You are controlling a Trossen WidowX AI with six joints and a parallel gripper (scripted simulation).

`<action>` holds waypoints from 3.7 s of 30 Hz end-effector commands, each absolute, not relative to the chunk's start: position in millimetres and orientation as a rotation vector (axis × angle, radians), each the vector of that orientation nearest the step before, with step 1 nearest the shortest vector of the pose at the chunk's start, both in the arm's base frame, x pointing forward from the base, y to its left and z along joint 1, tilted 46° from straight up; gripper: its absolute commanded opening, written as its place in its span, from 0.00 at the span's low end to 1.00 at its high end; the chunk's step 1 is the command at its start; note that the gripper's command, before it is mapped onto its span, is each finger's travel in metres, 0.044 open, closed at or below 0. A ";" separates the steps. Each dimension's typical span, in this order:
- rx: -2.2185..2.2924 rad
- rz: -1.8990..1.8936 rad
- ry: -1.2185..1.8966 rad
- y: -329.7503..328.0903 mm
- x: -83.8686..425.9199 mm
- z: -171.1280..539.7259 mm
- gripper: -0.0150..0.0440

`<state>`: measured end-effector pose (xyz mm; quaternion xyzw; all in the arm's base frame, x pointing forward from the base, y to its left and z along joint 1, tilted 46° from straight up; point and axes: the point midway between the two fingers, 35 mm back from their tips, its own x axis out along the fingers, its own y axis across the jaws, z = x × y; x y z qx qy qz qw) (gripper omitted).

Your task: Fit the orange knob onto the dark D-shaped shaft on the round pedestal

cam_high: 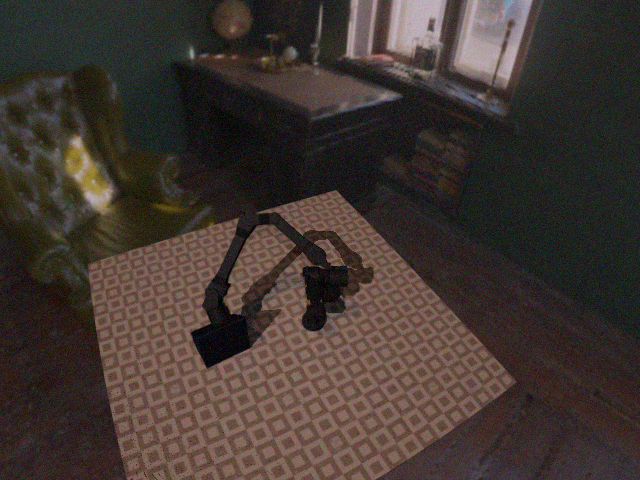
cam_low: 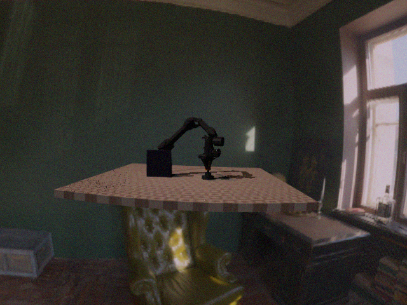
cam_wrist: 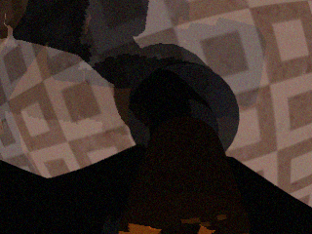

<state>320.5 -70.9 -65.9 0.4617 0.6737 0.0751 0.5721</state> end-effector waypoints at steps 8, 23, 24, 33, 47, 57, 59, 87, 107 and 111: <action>1.083 0.170 1.575 -73.7 322.3 -65.5 0.25; 1.083 0.171 1.575 -70.8 321.1 -67.9 0.25; 1.083 0.171 1.575 -70.8 321.1 -67.9 0.25; 1.083 0.170 1.575 -73.6 322.4 -64.1 0.25; 1.244 0.005 1.619 -74.0 324.8 -66.0 0.25; 1.244 0.005 1.619 -72.4 323.1 -66.9 0.25; 1.244 0.005 1.619 -72.2 322.0 -66.4 0.25; 1.244 0.005 1.619 -73.4 322.5 -65.8 0.25; 1.239 0.012 1.618 -62.9 323.9 -76.1 0.25; 1.240 0.012 1.618 -59.1 324.5 -79.1 0.25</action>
